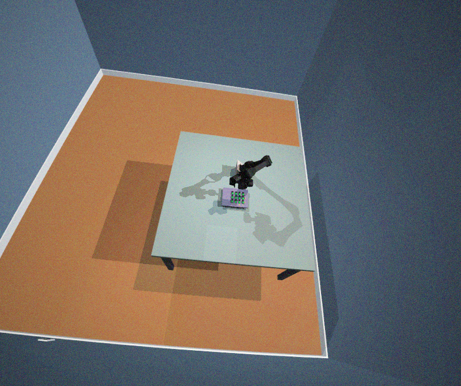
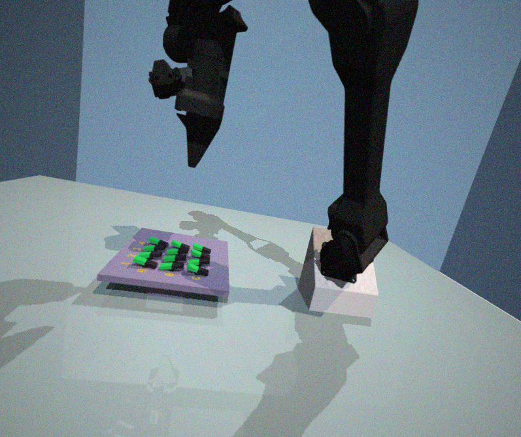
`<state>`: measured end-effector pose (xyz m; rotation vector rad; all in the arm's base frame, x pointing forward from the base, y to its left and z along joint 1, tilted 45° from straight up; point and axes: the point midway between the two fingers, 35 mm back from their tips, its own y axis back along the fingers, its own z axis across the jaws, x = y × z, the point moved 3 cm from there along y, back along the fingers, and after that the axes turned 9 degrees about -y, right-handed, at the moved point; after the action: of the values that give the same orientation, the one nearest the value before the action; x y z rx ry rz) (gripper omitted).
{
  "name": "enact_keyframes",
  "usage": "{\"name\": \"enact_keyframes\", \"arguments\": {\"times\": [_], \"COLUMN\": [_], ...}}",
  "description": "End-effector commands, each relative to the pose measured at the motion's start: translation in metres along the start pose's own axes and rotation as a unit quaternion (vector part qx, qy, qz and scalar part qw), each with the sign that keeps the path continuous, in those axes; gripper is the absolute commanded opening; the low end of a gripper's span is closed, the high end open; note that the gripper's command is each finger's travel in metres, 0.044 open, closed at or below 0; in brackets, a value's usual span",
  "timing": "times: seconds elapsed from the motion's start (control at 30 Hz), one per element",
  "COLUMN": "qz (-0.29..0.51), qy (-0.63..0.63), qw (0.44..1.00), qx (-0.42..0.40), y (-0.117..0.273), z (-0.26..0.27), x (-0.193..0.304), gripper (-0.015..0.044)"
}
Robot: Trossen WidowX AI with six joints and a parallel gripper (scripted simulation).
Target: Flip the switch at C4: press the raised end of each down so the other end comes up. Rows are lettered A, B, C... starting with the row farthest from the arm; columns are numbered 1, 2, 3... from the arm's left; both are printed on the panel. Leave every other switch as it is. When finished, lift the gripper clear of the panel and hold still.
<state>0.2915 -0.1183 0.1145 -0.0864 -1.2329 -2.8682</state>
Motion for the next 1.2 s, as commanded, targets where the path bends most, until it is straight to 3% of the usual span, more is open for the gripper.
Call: {"name": "enact_keyframes", "arguments": {"times": [0.0, 0.27, 0.47, 0.6, 1.17], "qz": [0.000, 0.009, 0.011, 0.023, 0.023], "qy": [0.000, -0.009, -0.011, -0.010, -0.010], "qw": [1.000, 1.000, 1.000, 1.000, 1.000], "qx": [0.000, -0.001, -0.001, 0.000, 0.000], "y": [-0.002, -0.083, -0.093, -0.125, -0.147], "z": [-0.001, -0.041, -0.043, -0.043, -0.043], "x": [0.000, 0.018, 0.021, 0.020, 0.021], "gripper": [0.0374, 0.0164, 0.0006, 0.0000, 0.0000]}}
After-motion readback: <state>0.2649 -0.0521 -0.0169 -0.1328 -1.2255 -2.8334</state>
